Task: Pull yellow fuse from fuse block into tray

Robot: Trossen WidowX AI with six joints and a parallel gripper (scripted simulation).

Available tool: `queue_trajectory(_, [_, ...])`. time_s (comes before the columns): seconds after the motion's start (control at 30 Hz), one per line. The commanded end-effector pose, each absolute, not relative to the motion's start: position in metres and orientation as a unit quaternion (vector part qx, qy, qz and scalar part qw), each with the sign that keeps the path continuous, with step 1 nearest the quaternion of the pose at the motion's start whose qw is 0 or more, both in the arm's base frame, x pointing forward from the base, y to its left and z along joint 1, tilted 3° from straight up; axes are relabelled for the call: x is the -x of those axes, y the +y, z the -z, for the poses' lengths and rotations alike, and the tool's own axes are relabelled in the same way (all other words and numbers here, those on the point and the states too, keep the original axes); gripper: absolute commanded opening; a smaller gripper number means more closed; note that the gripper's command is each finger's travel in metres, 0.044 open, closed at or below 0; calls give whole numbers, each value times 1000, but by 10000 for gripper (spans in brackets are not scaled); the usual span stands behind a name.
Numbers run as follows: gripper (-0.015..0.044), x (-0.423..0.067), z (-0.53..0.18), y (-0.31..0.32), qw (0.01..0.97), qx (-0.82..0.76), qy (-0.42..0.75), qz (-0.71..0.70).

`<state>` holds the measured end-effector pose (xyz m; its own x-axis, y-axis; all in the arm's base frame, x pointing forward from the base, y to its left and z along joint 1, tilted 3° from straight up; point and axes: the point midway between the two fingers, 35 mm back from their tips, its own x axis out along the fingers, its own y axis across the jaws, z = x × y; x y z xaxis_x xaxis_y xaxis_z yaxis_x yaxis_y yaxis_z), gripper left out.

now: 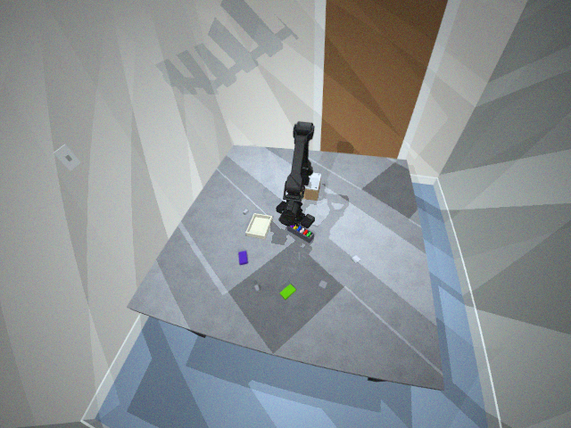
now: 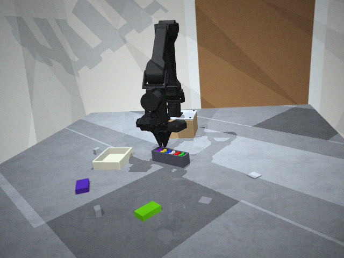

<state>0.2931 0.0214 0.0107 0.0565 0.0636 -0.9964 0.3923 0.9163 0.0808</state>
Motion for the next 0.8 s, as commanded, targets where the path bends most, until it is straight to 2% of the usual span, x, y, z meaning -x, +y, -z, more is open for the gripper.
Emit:
queue_trajectory(0.0, [74,-290,-3,21,703,-164,682,117])
queue_trajectory(0.77, [74,-290,6,21,703,-164,682,117])
